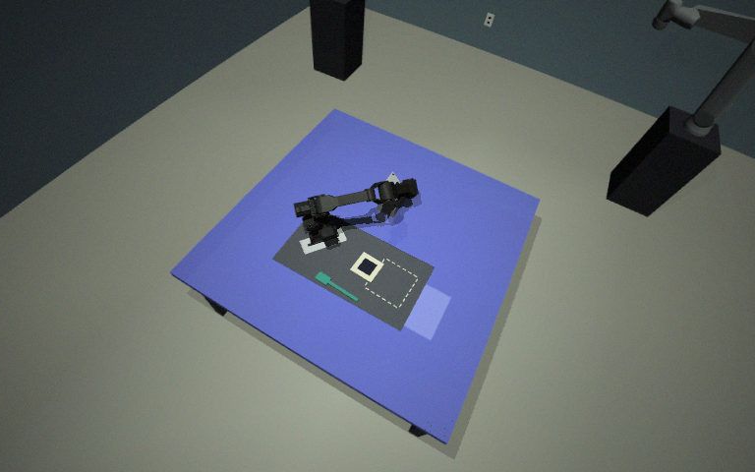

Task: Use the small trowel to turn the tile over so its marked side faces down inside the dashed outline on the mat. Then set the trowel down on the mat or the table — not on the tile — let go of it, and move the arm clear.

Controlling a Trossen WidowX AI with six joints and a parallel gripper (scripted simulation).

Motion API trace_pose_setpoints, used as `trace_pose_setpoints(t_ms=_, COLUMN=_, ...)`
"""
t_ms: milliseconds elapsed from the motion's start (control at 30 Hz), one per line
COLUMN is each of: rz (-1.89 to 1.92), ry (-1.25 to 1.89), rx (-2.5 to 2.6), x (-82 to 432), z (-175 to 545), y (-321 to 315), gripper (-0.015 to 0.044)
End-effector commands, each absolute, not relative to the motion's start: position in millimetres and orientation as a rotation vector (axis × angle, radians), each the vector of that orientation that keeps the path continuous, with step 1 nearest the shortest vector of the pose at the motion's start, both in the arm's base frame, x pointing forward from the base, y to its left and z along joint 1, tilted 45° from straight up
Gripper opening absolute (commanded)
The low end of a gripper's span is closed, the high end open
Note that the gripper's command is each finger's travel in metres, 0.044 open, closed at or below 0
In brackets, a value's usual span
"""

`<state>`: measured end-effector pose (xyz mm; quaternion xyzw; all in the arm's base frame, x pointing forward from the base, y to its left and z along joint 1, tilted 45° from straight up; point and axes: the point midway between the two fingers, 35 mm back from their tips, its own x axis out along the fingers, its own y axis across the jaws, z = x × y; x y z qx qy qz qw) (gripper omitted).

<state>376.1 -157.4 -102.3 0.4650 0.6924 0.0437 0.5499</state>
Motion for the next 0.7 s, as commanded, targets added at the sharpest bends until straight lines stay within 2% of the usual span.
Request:
trace_pose_setpoints(t_ms=0, rz=0.102, ry=1.638, rx=1.109, x=375.9, z=-107.1, y=-152.9, gripper=0.027)
trace_pose_setpoints(t_ms=300, rz=0.103, ry=1.638, rx=1.109, x=376.0, z=-115.6, y=-144.1, gripper=0.027)
trace_pose_setpoints(t_ms=467, rz=0.103, ry=1.638, rx=1.109, x=376.0, z=-115.6, y=-144.1, gripper=0.0139)
trace_pose_setpoints(t_ms=667, rz=0.103, ry=1.638, rx=1.109, x=376.0, z=-115.6, y=-144.1, gripper=0.013)
